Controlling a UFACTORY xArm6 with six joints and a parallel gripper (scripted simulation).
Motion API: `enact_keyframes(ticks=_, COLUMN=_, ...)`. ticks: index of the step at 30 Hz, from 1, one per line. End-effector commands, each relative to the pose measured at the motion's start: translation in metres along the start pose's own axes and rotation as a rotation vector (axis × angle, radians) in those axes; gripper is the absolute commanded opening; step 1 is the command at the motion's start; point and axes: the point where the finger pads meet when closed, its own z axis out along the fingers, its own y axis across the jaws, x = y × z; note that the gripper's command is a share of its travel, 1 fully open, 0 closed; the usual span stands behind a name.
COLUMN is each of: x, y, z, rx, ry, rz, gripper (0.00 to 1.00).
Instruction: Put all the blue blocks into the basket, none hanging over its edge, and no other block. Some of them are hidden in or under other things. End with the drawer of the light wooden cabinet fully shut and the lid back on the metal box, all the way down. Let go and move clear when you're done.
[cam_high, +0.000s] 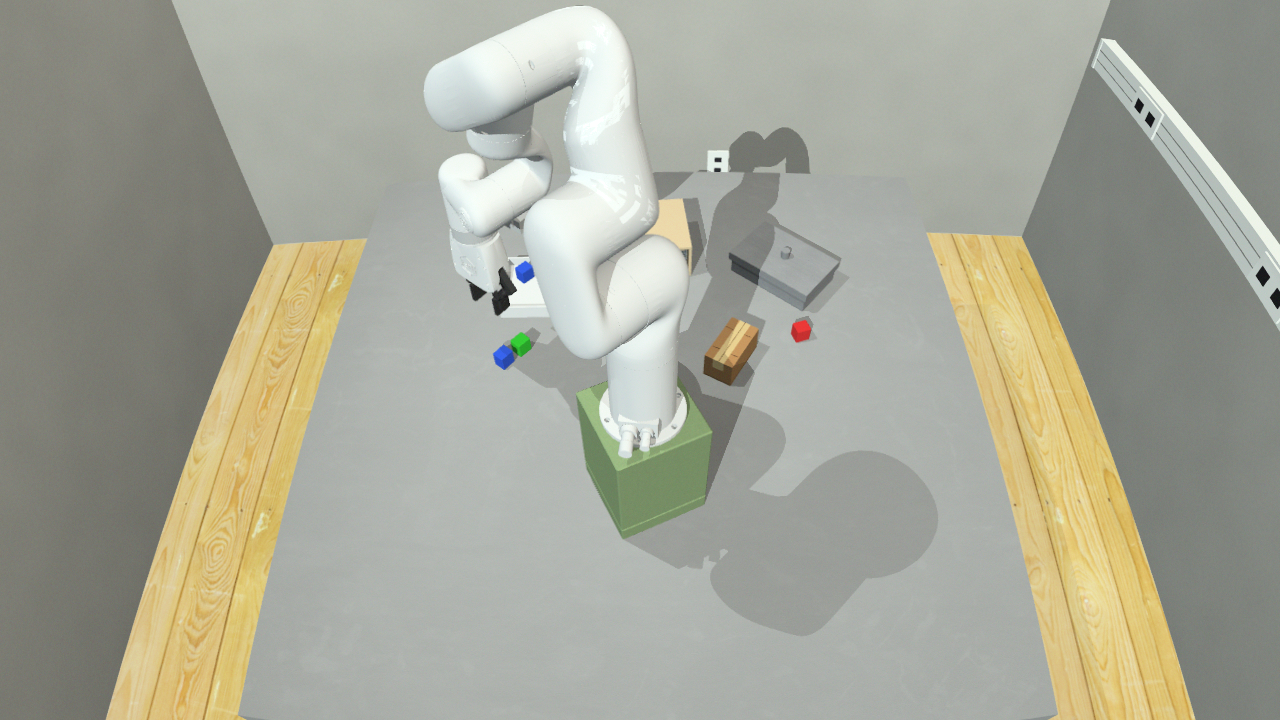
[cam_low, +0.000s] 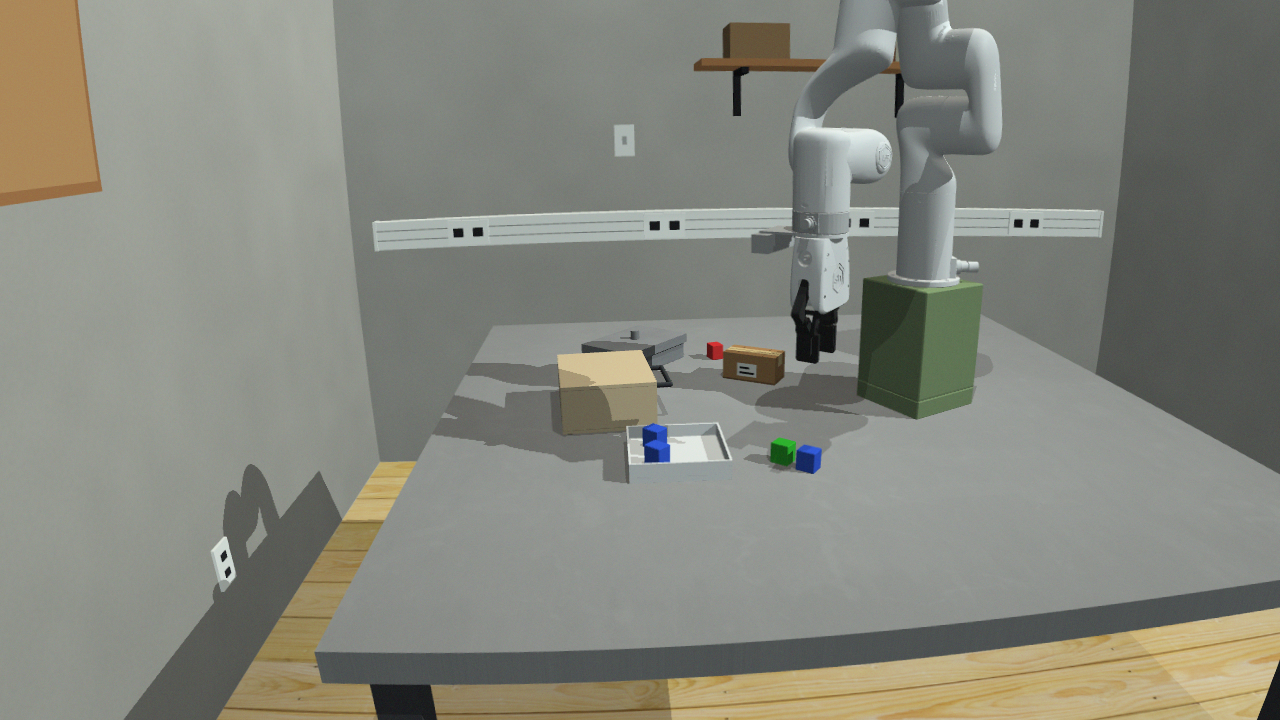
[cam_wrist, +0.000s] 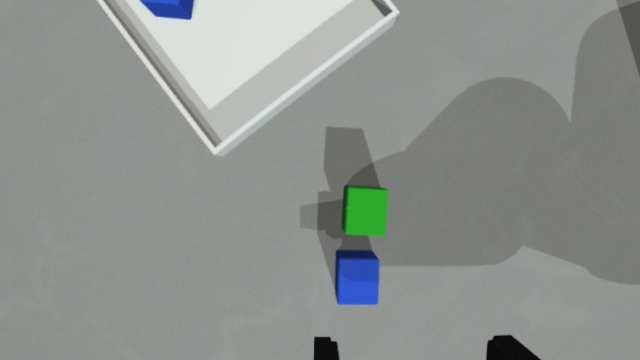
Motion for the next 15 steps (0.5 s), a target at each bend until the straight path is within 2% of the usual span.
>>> enact_keyframes(ticks=1, x=0.000, y=-0.001, z=0.000, rx=0.003, ry=0.000, rz=0.000, gripper=0.56)
enact_keyframes(ticks=8, x=0.000, y=-0.002, z=0.012, rx=0.003, ry=0.000, rz=0.000, gripper=0.56)
enact_keyframes(ticks=15, x=0.000, y=-0.002, z=0.041, rx=0.003, ry=0.000, rz=0.000, gripper=0.56)
